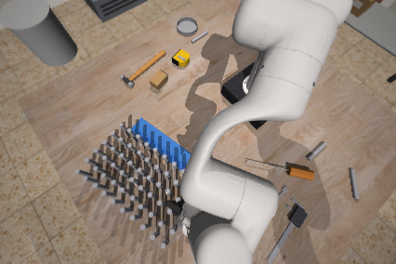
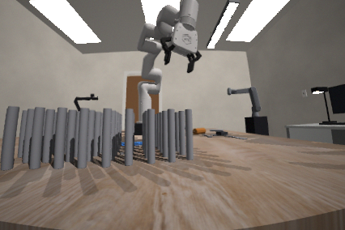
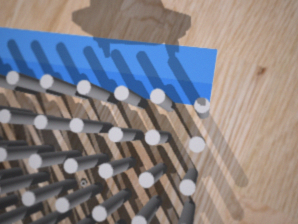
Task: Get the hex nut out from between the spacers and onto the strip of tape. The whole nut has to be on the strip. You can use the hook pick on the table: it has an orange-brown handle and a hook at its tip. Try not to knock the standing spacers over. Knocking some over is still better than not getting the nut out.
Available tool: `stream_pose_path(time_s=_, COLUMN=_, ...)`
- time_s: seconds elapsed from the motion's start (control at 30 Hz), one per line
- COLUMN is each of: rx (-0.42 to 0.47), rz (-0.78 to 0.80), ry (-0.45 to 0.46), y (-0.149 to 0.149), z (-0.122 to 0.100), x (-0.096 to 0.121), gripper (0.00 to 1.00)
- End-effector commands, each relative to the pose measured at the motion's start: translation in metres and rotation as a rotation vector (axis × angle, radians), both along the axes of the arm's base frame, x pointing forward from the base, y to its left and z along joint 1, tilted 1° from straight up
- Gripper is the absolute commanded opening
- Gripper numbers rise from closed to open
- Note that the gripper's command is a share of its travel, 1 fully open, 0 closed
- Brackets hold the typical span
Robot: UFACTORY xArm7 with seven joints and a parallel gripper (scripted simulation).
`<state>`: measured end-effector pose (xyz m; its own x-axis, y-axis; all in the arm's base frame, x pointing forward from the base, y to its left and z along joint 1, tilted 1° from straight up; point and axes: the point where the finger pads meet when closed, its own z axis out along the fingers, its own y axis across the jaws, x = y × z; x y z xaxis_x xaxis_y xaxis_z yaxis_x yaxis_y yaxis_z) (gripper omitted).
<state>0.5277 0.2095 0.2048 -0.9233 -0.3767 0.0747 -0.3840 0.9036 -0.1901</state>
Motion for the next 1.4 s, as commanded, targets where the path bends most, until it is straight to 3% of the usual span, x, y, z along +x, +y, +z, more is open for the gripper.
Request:
stream_pose_path(time_s=0.0, rx=0.036, rz=-0.108, ry=-0.050, y=0.037, z=-0.010, x=-0.026, gripper=1.00)
stream_pose_path(time_s=0.07, rx=0.036, rz=-0.108, ry=-0.050, y=0.037, z=-0.010, x=-0.026, gripper=1.00)
stream_pose_path(time_s=0.1, rx=0.050, rz=-0.154, ry=-0.058, y=0.052, z=-0.016, x=-0.039, gripper=1.00)
stream_pose_path(time_s=0.23, rx=0.050, rz=-0.154, ry=-0.058, y=0.052, z=-0.016, x=-0.039, gripper=1.00)
stream_pose_path(time_s=0.27, rx=0.064, rz=-0.202, ry=-0.066, y=0.067, z=-0.022, x=-0.054, gripper=1.00)
stream_pose_path(time_s=0.33, rx=0.064, rz=-0.202, ry=-0.066, y=0.067, z=-0.022, x=-0.054, gripper=1.00)
stream_pose_path(time_s=0.37, rx=0.077, rz=-0.251, ry=-0.072, y=0.081, z=-0.028, x=-0.069, gripper=1.00)
stream_pose_path(time_s=0.47, rx=0.077, rz=-0.251, ry=-0.072, y=0.081, z=-0.028, x=-0.069, gripper=1.00)
stream_pose_path(time_s=0.5, rx=0.090, rz=-0.302, ry=-0.078, y=0.094, z=-0.033, x=-0.085, gripper=1.00)
stream_pose_path(time_s=0.6, rx=0.090, rz=-0.302, ry=-0.078, y=0.094, z=-0.033, x=-0.085, gripper=1.00)
stream_pose_path(time_s=0.63, rx=0.102, rz=-0.353, ry=-0.083, y=0.106, z=-0.039, x=-0.102, gripper=1.00)
stream_pose_path(time_s=0.8, rx=0.102, rz=-0.353, ry=-0.083, y=0.106, z=-0.039, x=-0.102, gripper=1.00)
stream_pose_path(time_s=0.9, rx=0.123, rz=-0.456, ry=-0.091, y=0.129, z=-0.051, x=-0.136, gripper=1.00)
stream_pose_path(time_s=1.0, rx=0.123, rz=-0.456, ry=-0.091, y=0.129, z=-0.051, x=-0.136, gripper=1.00)
stream_pose_path(time_s=1.03, rx=0.132, rz=-0.509, ry=-0.095, y=0.138, z=-0.056, x=-0.154, gripper=1.00)
stream_pose_path(time_s=1.17, rx=0.132, rz=-0.509, ry=-0.095, y=0.138, z=-0.056, x=-0.154, gripper=1.00)
stream_pose_path(time_s=1.2, rx=0.141, rz=-0.561, ry=-0.097, y=0.147, z=-0.062, x=-0.172, gripper=1.00)
stream_pose_path(time_s=1.37, rx=0.141, rz=-0.561, ry=-0.097, y=0.147, z=-0.062, x=-0.172, gripper=1.00)
